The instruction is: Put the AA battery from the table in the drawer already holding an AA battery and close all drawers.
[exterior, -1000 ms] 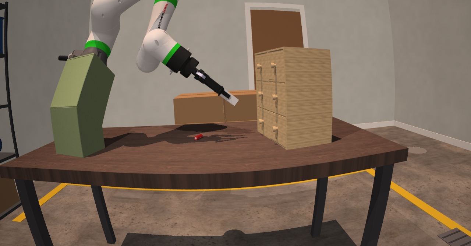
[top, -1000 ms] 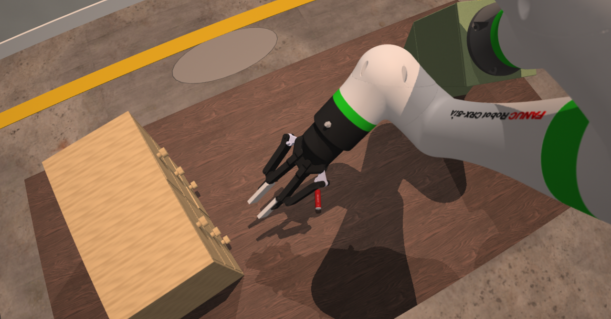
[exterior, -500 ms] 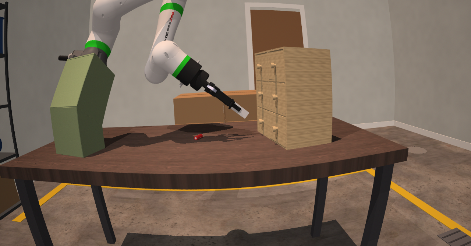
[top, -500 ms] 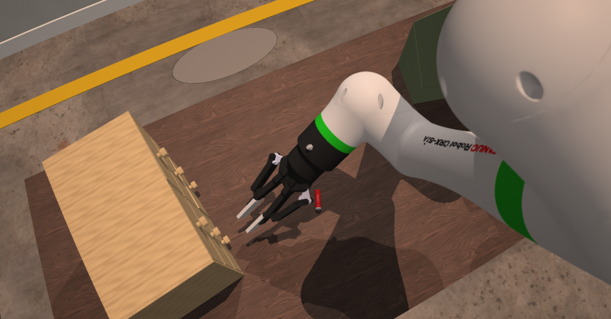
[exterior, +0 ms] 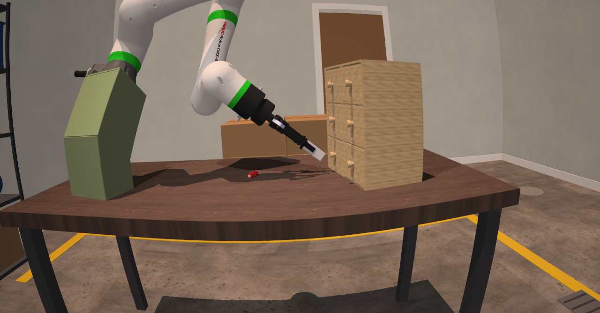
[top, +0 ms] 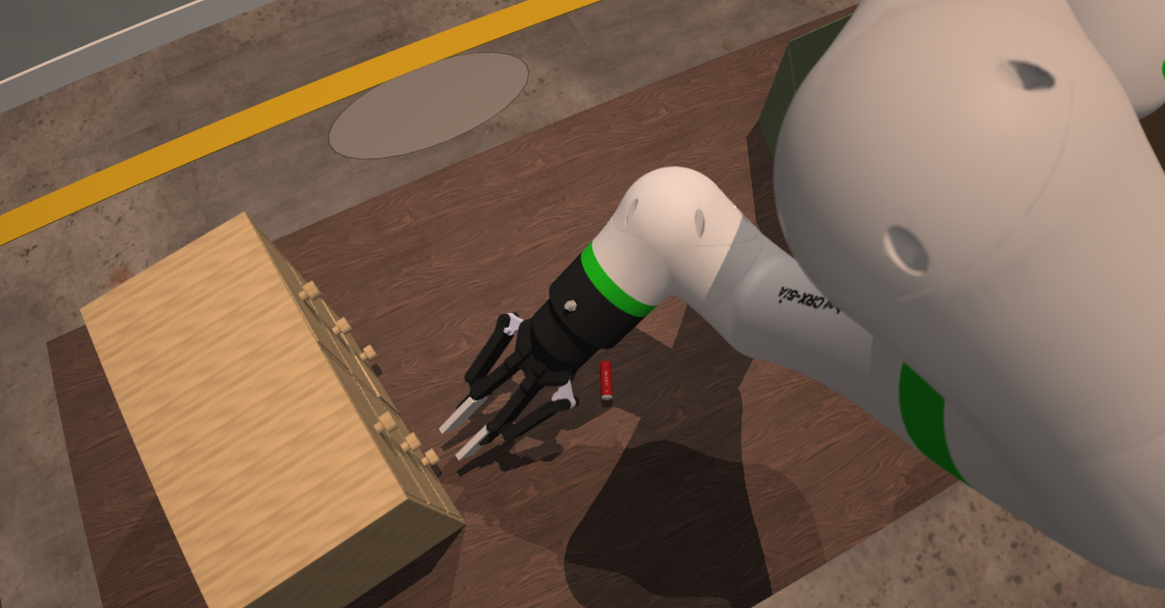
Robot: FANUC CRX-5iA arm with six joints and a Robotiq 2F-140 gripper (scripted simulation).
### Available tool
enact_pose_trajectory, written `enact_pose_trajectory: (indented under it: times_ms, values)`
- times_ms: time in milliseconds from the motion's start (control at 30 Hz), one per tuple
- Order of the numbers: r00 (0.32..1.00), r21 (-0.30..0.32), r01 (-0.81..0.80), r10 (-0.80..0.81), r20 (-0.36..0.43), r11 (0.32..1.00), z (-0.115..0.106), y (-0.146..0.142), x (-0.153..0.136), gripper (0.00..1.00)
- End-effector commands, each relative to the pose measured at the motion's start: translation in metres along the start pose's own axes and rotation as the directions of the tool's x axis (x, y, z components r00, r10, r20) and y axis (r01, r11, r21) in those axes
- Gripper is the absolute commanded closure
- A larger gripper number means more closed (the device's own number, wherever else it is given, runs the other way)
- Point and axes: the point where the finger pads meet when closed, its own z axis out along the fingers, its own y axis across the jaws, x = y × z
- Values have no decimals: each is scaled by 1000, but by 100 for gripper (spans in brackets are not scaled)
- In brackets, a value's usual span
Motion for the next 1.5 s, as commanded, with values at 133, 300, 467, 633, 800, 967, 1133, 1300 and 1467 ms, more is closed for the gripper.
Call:
enact_pose_trajectory:
  times_ms: [133, 300, 467, 633, 800, 967, 1133, 1300, 1467]
  values:
    - [1000, -1, 0, 0, 1, 1000, 0, 0, -1, 80]
    - [1000, -1, 0, 0, 1, 1000, 0, 0, -1, 80]
    - [1000, -1, 0, 0, 1, 1000, 0, 0, -1, 80]
    - [1000, -1, 0, 0, 1, 1000, 0, 0, -1, 80]
    - [1000, -1, 0, 0, 1, 1000, 1, 0, 0, 80]
    - [1000, -1, 0, 0, 1, 1000, 3, 0, 2, 80]
    - [1000, -1, 0, 0, 1, 1000, 8, 0, 6, 80]
    - [1000, -1, 0, 0, 1, 1000, 14, 0, 11, 80]
    - [1000, -1, 0, 0, 1, 1000, 19, 0, 15, 80]
